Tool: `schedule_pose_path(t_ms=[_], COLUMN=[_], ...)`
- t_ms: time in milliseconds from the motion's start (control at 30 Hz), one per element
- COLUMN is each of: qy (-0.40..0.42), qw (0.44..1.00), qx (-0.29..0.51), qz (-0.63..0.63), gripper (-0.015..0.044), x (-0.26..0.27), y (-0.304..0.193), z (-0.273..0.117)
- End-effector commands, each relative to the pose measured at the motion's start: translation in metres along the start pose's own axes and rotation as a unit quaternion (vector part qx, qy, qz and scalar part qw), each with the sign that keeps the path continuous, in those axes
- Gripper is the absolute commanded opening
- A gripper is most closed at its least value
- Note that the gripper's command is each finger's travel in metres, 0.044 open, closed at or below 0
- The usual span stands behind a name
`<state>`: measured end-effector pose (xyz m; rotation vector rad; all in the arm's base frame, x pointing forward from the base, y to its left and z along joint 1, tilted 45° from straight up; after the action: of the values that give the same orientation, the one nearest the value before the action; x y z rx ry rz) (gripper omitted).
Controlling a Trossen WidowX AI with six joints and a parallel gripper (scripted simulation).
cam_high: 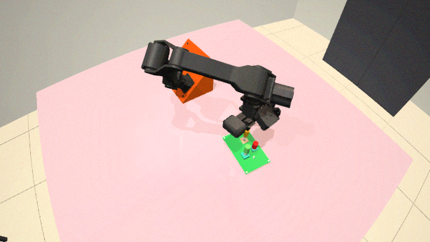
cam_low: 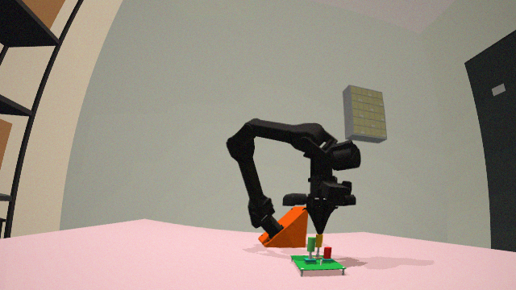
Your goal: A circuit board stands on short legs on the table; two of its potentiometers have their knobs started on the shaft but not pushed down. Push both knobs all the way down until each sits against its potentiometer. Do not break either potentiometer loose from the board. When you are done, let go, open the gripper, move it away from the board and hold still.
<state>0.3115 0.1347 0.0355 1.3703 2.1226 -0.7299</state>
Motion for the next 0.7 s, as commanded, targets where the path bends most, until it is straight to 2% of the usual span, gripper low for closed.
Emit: schedule_pose_path(t_ms=[0, 667], qy=[-0.005, -0.005], qw=[1.0, 1.0], qx=[0.016, 0.016], qz=[0.005, 0.005], gripper=[0.0, 0.0], x=[-0.0025, -0.0027], y=[0.0017, 0.0014], z=[0.0216, 0.0295])
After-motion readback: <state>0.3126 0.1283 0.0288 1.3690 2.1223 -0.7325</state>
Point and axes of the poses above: the point midway between the two fingers, 35 mm back from their tips, its own z axis out along the fingers, its own x axis across the jaws, y = z × x, the point moved 3 cm from there along -z, back along the fingers, and after that the axes turned 8 degrees about -z, right-handed, at the moved point
